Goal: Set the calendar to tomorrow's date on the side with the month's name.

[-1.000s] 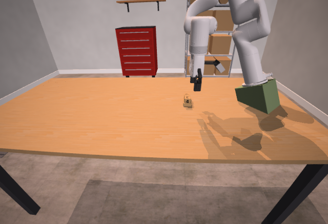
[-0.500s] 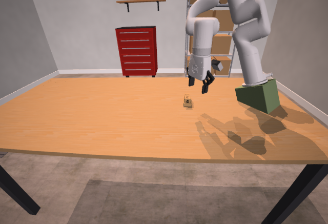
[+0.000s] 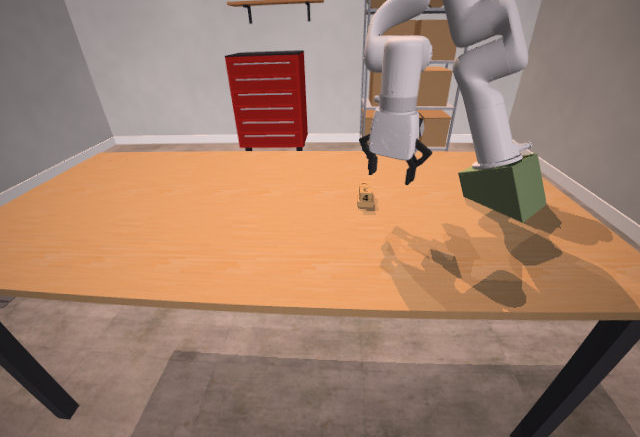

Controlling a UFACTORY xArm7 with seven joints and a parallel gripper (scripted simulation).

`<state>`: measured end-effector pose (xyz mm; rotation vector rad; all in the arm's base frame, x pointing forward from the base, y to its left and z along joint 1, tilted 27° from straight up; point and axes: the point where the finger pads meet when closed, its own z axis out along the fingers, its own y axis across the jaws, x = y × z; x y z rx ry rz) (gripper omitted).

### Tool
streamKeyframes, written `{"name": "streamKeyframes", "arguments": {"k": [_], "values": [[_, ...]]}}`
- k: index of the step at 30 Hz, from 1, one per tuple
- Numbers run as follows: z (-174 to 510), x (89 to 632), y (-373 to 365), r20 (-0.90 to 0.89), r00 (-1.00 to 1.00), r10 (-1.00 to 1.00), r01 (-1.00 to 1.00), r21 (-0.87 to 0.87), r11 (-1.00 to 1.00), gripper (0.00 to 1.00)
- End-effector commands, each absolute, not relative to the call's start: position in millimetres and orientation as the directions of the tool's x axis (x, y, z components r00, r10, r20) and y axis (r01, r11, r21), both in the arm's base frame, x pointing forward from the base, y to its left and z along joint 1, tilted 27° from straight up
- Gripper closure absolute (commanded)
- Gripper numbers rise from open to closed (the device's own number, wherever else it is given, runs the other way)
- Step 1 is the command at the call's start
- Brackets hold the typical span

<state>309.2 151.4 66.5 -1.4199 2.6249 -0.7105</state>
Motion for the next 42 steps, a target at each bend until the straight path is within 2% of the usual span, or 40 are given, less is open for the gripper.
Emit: {"name": "streamKeyframes", "arguments": {"k": [1, 42], "values": [[67, 309, 154, 0.165, -0.541, -0.825, -0.795, -0.421, 0.437, 0.00], [0, 331, 127, 0.166, -0.540, -0.825, -0.796, -0.420, 0.436, 0.00]]}}
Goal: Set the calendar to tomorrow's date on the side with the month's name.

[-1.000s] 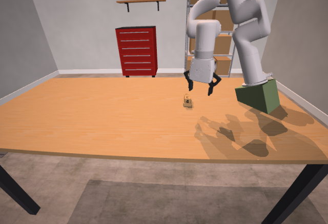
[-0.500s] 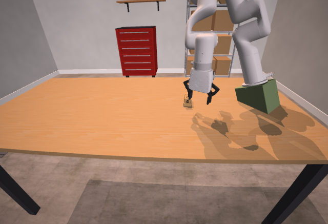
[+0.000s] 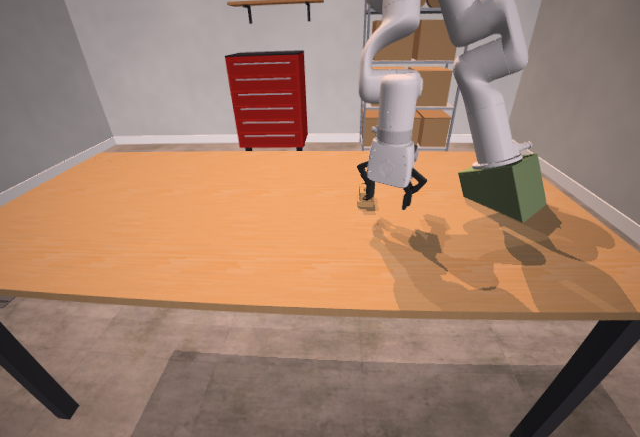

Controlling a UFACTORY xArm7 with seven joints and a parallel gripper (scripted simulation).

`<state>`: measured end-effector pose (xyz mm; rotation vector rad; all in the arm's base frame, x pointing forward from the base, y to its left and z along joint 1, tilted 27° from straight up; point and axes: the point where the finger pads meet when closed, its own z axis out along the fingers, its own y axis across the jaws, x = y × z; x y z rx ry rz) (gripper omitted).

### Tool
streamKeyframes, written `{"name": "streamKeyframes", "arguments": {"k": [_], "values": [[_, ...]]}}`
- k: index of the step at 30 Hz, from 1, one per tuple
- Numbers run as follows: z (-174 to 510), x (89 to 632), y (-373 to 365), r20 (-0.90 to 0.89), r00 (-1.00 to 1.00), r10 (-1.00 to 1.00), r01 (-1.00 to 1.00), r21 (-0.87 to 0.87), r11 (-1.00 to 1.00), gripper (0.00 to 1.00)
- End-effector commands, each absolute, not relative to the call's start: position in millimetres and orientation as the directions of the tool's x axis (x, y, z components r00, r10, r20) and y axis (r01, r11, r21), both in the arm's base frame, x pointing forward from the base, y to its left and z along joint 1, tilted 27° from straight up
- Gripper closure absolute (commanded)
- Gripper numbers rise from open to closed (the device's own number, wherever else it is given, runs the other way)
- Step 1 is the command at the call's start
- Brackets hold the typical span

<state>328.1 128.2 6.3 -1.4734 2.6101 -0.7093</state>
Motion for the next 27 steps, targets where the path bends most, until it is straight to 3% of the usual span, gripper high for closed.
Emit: {"name": "streamKeyframes", "arguments": {"k": [1, 27], "values": [[-3, 332, 125, 0.166, -0.540, -0.825, -0.796, -0.420, 0.436, 0.00], [-19, 336, 119, 0.166, -0.540, -0.825, -0.796, -0.420, 0.436, 0.00]]}}
